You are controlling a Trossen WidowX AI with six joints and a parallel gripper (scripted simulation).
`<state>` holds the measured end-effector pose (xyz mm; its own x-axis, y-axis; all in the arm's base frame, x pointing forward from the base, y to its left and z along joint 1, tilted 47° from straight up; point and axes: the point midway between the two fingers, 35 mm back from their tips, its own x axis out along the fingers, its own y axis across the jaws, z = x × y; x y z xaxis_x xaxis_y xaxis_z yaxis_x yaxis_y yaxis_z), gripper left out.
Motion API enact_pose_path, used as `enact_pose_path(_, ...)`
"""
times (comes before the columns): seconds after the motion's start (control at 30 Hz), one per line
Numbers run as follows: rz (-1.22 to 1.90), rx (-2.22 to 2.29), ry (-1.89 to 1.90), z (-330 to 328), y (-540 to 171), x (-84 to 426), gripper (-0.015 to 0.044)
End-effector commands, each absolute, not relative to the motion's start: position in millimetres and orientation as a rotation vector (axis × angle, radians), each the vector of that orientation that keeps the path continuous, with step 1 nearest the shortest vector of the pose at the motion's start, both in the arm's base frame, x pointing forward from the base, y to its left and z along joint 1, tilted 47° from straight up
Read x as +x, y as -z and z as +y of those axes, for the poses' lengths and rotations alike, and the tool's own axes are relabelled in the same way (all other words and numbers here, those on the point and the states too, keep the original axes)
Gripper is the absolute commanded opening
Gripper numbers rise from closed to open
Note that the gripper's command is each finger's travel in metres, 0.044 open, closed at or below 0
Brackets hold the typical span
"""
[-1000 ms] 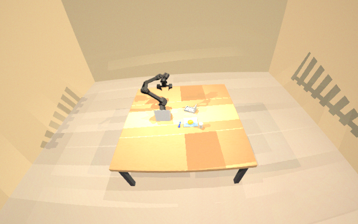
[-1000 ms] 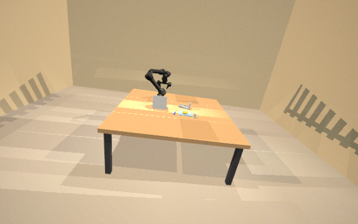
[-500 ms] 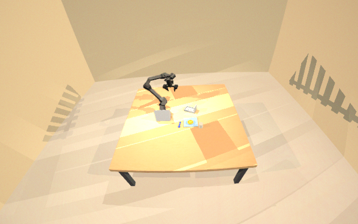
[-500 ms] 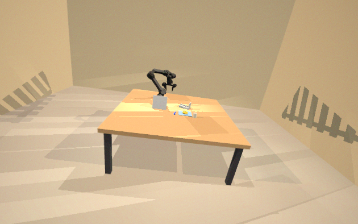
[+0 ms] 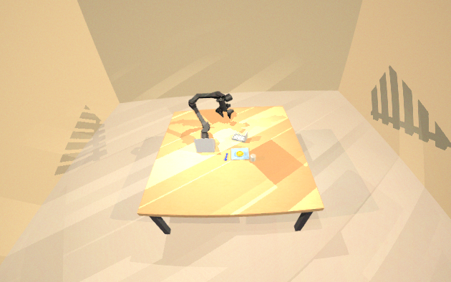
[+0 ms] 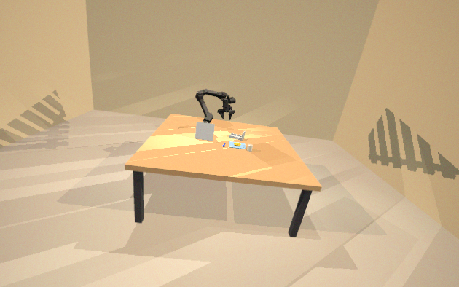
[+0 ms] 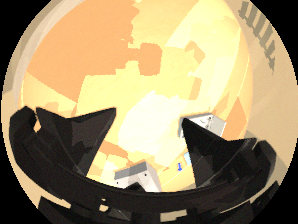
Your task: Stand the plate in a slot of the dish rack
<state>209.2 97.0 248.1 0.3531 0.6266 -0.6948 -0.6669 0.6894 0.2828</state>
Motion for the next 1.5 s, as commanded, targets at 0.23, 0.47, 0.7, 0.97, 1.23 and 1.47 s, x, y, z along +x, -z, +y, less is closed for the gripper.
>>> enact_pose_path(0.23, 1.083, 0.069, -0.642, 3, -196, 279, 0.04)
enact_pose_path(0.47, 1.22, 0.213, -0.553, -77, -146, 296, 0.04)
enact_pose_path(0.7, 1.293, 0.352, -0.517, -130, -108, 293, 0.04)
enact_pose_path(0.97, 1.351, 0.62, -0.492, -198, -45, 270, 0.04)
enact_pose_path(1.23, 1.354, 0.741, -0.489, -222, -15, 253, 0.04)
enact_pose_path(1.47, 1.358, 0.745, -0.486, -159, 58, 283, 0.04)
